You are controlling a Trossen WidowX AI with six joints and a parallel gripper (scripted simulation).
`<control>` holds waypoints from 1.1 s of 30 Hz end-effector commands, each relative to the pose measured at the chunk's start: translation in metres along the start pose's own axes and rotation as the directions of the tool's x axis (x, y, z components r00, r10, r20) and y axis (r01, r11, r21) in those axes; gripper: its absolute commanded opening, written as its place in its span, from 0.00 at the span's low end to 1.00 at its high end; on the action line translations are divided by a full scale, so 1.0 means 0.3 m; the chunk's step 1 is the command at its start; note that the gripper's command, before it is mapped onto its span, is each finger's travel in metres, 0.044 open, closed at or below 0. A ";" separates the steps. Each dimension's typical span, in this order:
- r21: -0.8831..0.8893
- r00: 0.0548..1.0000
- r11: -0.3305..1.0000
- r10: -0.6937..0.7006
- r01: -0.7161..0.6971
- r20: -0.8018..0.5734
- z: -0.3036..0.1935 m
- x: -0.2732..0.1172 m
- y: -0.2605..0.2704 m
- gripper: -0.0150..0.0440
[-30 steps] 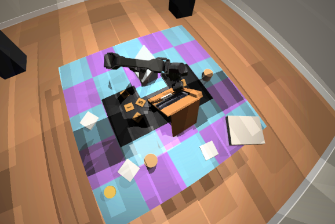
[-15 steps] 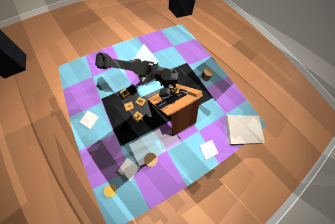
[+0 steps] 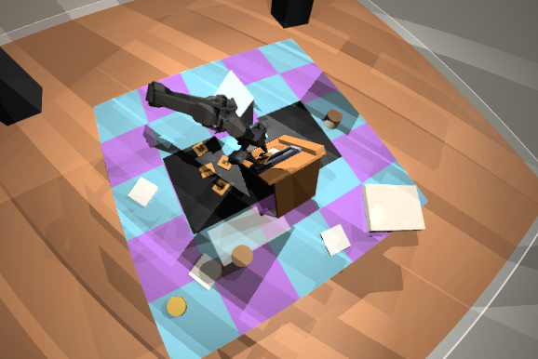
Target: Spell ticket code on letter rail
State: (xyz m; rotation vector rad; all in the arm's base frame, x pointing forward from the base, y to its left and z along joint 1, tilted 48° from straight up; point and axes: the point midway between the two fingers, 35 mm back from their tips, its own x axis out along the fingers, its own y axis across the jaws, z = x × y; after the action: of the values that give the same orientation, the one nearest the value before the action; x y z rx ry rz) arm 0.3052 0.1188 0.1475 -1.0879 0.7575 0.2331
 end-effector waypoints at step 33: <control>0.358 0.947 0.879 -0.313 0.316 -0.067 -0.250 -0.014 -0.369 0.25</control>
State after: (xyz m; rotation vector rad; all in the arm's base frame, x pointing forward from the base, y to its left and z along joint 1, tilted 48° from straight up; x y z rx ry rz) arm 0.3180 0.0077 0.2207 -0.8279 0.5806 -0.1959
